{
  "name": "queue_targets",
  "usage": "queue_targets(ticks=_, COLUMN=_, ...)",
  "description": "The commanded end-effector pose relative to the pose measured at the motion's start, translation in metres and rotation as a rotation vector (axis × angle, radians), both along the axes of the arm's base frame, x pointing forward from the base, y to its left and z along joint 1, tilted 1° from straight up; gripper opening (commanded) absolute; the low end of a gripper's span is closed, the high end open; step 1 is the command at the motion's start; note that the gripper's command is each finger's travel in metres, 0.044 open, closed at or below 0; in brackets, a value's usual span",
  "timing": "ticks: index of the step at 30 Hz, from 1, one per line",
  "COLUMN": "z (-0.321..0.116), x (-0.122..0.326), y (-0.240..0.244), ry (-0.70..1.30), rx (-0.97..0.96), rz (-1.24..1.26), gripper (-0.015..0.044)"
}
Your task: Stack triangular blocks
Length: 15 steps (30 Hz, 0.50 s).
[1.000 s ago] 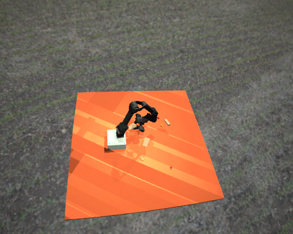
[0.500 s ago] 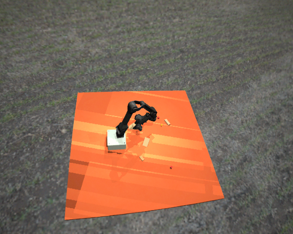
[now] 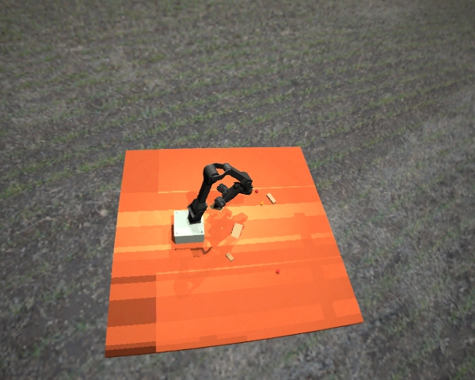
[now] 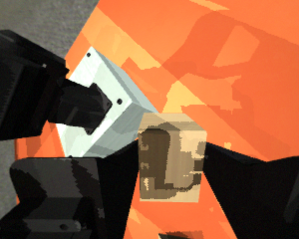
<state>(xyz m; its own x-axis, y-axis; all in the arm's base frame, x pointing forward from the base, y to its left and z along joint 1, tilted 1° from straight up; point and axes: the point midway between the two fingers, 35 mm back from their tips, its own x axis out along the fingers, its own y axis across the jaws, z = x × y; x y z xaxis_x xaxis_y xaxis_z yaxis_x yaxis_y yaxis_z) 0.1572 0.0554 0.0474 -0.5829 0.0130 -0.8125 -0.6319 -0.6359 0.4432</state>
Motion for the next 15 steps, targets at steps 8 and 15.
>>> queue_targets(ticks=8, z=0.002, x=0.0017, y=0.0087, ry=-0.078, rx=-0.173, rz=-0.265, gripper=0.0)
queue_targets(ticks=15, z=0.003, x=0.0002, y=0.0082, ry=-0.107, rx=-0.297, rz=-0.462, gripper=0.0)
